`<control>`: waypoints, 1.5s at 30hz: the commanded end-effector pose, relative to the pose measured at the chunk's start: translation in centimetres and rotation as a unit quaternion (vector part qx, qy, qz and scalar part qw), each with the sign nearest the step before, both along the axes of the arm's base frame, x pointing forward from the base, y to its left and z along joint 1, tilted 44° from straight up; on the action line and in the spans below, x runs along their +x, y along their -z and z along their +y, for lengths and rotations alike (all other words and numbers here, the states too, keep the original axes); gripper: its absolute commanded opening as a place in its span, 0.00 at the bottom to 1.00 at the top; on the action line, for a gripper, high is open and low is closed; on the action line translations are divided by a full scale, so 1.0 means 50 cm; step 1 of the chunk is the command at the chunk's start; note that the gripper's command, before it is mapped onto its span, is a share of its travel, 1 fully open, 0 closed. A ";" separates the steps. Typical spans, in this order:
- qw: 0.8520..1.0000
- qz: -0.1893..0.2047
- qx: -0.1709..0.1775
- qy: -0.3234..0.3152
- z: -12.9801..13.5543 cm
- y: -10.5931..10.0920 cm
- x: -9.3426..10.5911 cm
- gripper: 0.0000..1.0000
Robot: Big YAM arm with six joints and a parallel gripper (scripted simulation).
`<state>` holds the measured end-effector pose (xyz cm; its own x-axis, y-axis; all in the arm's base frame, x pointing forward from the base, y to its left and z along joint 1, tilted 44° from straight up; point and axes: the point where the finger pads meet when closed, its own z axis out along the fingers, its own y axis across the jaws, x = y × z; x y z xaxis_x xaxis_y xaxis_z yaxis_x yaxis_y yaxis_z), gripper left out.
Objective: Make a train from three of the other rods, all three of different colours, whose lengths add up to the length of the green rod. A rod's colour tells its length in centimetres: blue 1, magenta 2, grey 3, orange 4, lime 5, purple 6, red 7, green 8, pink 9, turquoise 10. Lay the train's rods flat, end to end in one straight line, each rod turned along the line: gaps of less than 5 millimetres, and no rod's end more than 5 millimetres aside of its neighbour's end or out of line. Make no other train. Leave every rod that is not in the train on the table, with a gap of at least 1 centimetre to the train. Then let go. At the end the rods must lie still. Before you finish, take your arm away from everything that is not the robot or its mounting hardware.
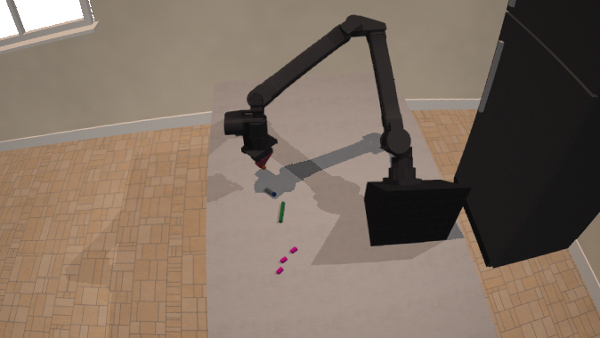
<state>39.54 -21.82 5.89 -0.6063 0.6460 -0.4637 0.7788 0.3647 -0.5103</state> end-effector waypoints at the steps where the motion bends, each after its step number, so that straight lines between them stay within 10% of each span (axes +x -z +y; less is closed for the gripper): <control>1: 1.000 -0.012 -0.005 -0.014 0.022 -0.003 0.023 0.04; 30: 1.000 -0.001 -0.001 -0.001 -0.116 0.128 -0.026 0.04; 45: 1.000 -0.016 -0.007 -0.008 -0.114 0.098 -0.002 0.04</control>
<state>38.35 -27.33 -0.40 -0.6040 0.6449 -0.4682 0.7811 0.3626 -0.5083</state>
